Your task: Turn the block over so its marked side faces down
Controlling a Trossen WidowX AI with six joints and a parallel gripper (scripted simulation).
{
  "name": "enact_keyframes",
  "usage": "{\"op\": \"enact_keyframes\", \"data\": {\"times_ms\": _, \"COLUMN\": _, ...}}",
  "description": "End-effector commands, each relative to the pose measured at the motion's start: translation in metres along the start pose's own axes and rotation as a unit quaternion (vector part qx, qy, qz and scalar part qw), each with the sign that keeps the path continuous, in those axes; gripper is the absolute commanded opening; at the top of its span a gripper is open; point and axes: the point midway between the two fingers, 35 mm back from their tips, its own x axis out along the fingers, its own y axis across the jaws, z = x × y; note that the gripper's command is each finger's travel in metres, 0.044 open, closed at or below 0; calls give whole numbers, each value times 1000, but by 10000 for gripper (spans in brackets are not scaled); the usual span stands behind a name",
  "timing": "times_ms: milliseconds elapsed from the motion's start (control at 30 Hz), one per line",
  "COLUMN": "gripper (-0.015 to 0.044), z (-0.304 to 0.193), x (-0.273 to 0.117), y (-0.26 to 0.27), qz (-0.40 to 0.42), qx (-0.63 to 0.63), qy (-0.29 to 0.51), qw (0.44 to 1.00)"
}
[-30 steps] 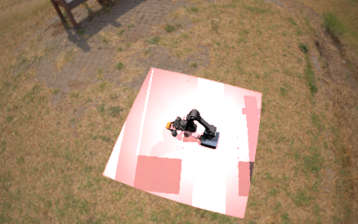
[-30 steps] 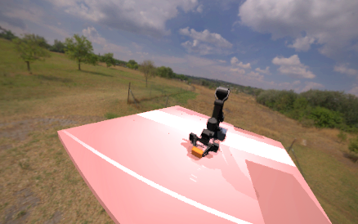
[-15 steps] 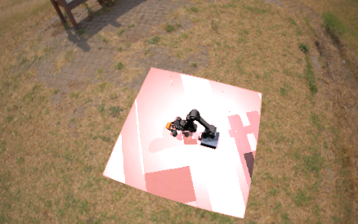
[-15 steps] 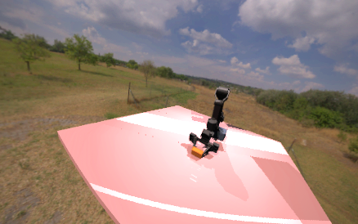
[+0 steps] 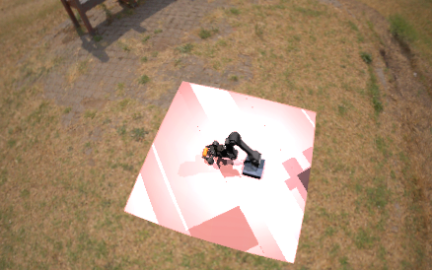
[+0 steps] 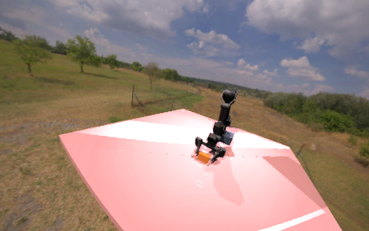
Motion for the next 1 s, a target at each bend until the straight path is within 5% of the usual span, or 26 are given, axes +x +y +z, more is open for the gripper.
{"op": "enact_keyframes", "data": {"times_ms": 0, "gripper": 440, "z": -2, "x": 0, "y": -1, "qz": -2, "qx": -2, "qy": 2, "qw": 1000}}
{"op": "enact_keyframes", "data": {"times_ms": 733, "gripper": 440, "z": -1, "x": 0, "y": 0, "qz": -2, "qx": -2, "qy": 5, "qw": 1000}}
{"op": "enact_keyframes", "data": {"times_ms": 967, "gripper": 440, "z": 14, "x": 13, "y": 1, "qz": -1, "qx": -2, "qy": 117, "qw": 993}}
